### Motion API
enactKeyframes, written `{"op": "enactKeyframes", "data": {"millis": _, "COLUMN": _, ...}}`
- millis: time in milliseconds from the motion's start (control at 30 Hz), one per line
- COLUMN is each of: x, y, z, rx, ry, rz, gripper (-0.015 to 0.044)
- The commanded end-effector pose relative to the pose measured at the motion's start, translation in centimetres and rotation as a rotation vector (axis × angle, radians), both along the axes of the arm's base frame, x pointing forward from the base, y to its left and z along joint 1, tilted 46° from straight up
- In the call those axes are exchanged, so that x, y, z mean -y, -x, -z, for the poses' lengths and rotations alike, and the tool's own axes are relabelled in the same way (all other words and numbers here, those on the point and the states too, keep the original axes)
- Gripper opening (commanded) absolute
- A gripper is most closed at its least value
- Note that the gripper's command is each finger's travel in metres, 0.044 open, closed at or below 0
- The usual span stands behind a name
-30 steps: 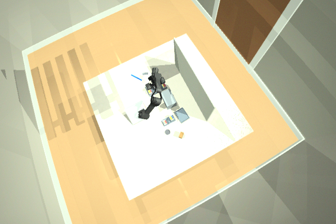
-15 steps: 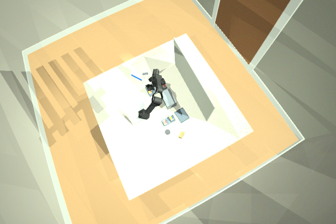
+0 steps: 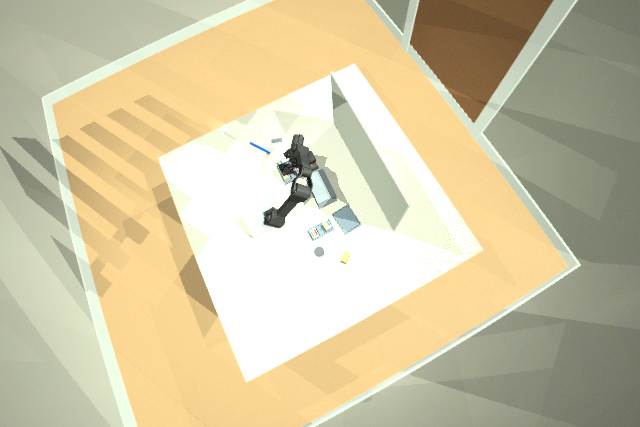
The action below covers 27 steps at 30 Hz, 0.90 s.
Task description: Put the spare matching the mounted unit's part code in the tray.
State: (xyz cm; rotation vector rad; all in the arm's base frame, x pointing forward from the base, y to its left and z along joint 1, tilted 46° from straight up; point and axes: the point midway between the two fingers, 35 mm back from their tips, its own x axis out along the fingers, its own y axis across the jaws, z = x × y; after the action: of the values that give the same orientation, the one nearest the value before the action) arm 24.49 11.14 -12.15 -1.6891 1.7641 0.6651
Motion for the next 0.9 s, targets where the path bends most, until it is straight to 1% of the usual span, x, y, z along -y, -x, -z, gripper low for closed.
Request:
{"op": "enactKeyframes", "data": {"millis": 0, "x": 0.67, "y": 0.18, "z": 0.42, "rx": -0.004, "ry": 0.007, "rz": -0.006, "gripper": 0.0300}}
{"op": "enactKeyframes", "data": {"millis": 367, "x": 0.98, "y": 0.24, "z": 0.67, "rx": -0.004, "ry": 0.007, "rz": -0.006, "gripper": 0.0300}}
{"op": "enactKeyframes", "data": {"millis": 567, "x": 0.86, "y": 0.20, "z": 0.63, "rx": -0.002, "ry": 0.003, "rz": 0.000, "gripper": 0.0142}}
{"op": "enactKeyframes", "data": {"millis": 733, "x": 0.86, "y": 0.20, "z": 0.63, "rx": -0.002, "ry": 0.003, "rz": 0.000, "gripper": 0.0109}}
{"op": "enactKeyframes", "data": {"millis": 867, "x": 0.86, "y": 0.20, "z": 0.63, "rx": -0.002, "ry": 0.003, "rz": 0.000, "gripper": 0.0004}}
